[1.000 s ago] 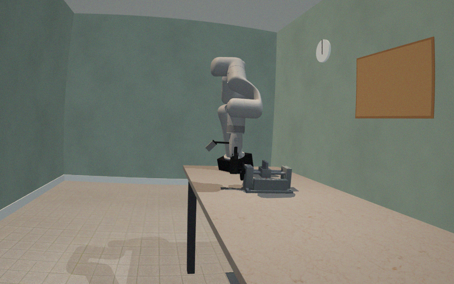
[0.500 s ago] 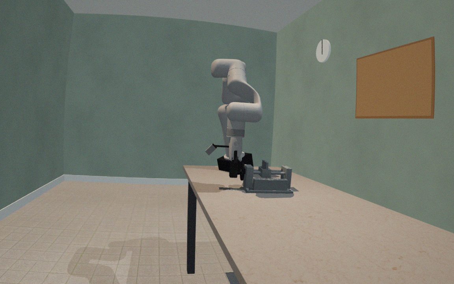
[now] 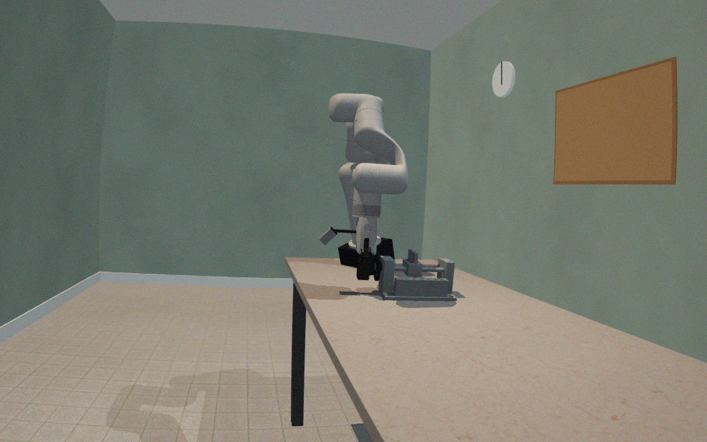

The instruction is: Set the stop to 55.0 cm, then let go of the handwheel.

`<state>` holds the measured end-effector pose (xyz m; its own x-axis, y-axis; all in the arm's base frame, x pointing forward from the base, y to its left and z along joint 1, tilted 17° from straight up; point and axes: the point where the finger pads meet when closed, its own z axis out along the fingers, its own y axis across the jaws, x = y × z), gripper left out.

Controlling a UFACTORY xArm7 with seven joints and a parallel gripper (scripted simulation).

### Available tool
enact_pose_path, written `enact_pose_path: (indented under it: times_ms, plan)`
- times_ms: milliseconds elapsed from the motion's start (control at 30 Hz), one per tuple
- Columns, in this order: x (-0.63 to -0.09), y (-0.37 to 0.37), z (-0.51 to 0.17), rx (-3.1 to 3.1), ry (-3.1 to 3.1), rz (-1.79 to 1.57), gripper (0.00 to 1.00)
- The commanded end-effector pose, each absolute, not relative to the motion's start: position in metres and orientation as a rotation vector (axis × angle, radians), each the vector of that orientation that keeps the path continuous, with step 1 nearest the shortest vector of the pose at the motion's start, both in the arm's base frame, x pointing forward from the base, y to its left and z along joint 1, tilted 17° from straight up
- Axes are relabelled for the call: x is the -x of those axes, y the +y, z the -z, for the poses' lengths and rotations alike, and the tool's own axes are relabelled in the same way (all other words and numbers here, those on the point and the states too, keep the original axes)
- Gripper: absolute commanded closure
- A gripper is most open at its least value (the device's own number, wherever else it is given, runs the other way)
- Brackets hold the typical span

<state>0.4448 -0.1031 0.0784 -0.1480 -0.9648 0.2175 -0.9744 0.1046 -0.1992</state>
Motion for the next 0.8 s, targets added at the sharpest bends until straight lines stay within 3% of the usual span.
enact_pose_path:
  times_ms: [0,767]
  plan:
    - [-0.4446,-0.1029,-0.0778,-2.03,-2.311,-0.462,0.94]
    - [-0.4421,-0.1036,-0.0729,-2.03,-2.311,-0.462,0.94]
